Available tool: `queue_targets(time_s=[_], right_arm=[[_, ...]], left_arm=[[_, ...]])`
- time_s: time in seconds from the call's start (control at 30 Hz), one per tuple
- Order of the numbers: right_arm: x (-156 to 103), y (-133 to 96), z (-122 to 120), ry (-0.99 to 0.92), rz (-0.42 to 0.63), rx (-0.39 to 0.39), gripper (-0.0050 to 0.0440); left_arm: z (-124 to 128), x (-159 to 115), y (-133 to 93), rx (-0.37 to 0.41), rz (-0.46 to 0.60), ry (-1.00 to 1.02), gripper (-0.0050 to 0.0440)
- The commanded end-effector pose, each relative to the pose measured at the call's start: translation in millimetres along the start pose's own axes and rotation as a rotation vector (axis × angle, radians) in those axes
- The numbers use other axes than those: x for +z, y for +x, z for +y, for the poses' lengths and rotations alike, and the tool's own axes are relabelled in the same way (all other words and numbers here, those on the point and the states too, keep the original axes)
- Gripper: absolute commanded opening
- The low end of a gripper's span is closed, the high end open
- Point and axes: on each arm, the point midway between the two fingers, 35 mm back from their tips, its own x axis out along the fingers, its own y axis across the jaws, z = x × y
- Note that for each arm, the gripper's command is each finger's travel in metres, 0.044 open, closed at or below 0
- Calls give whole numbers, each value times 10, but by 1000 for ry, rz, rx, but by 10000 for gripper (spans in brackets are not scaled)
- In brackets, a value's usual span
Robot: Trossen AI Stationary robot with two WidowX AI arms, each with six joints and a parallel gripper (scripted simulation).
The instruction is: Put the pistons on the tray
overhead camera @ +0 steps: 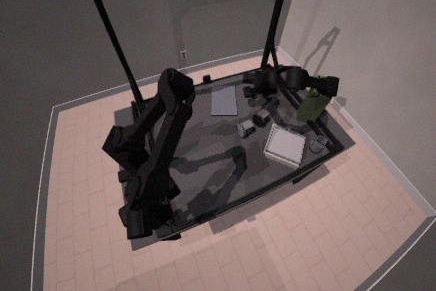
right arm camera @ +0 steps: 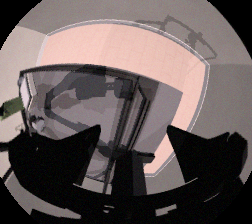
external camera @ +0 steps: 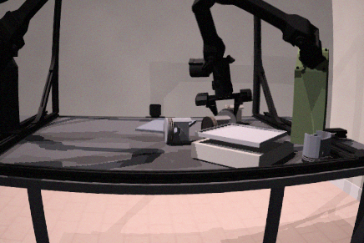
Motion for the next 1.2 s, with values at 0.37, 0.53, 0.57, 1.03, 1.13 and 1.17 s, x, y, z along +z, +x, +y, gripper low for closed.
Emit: queue_targets(time_s=[0.37,0.53,0.57,1.03,1.13,1.17], right_arm=[[-1,1,6,-1,0,4,440],[-1,1,6,-1,0,4,440],[-1,1,6,-1,0,4,440],[-1,1,6,-1,0,4,440],[-1,1,6,-1,0,4,440],[-1,1,6,-1,0,4,440]], left_arm=[[1,-26,31,-2,7,-6,158],[1,-26,31,-2,7,-6,158],[1,-26,31,-2,7,-6,158],[-17,5,-114,-2,7,-6,158],[-19,9,-130,-2,7,-6,158],[-22,12,-147,-2,7,-6,158]])
